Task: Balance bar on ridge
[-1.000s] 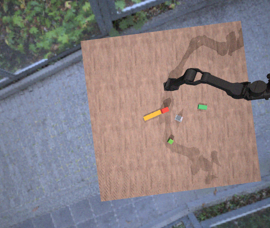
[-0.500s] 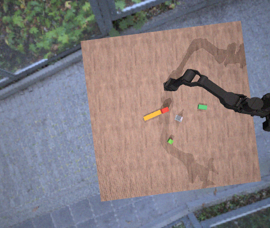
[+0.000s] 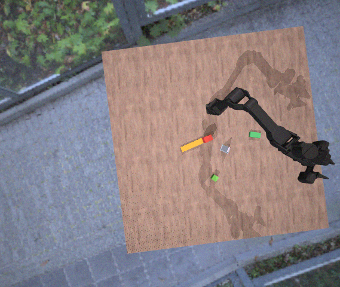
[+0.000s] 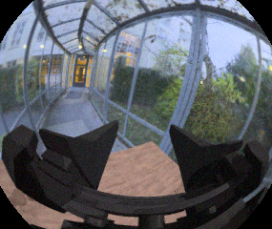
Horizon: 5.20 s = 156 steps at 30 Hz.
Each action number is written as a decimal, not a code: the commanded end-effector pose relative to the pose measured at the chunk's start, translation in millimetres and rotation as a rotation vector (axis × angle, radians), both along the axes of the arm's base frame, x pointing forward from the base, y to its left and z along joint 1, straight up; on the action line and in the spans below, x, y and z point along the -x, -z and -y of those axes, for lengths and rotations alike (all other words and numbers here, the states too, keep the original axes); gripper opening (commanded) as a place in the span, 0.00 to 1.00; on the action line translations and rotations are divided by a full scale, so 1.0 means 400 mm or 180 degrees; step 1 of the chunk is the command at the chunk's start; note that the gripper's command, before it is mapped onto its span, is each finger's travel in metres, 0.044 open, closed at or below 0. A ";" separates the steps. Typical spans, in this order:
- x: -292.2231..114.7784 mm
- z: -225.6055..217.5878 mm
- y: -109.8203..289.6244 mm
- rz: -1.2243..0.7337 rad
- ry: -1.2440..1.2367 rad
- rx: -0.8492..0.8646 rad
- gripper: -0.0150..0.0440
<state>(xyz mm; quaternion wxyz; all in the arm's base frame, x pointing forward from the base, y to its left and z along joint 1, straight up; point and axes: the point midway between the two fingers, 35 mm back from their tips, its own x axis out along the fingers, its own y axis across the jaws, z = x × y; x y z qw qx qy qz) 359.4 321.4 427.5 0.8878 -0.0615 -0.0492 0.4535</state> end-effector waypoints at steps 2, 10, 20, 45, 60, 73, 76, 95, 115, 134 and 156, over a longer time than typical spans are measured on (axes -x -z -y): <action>-0.048 0.075 0.045 -0.0367 0.0287 0.0045 0.79; -0.119 0.210 0.134 -0.1005 0.0800 0.0104 0.79; -0.158 0.387 0.239 -0.1789 0.1458 0.0066 0.79; -0.057 0.819 0.468 -0.3656 0.3244 -0.0350 0.79; 0.121 1.007 0.561 -0.4730 0.4351 -0.0830 0.79; 0.314 1.101 0.605 -0.5635 0.5277 -0.1345 0.79; 0.360 1.114 0.610 -0.5842 0.5483 -0.1474 0.79; 0.367 1.128 0.784 -0.5942 0.5582 -0.1539 0.79; 0.377 1.122 0.917 -0.5944 0.5583 -0.1539 0.79; 0.377 1.122 0.956 -0.5945 0.5583 -0.1538 0.79; 0.376 1.121 0.953 -0.5945 0.5561 -0.1528 0.40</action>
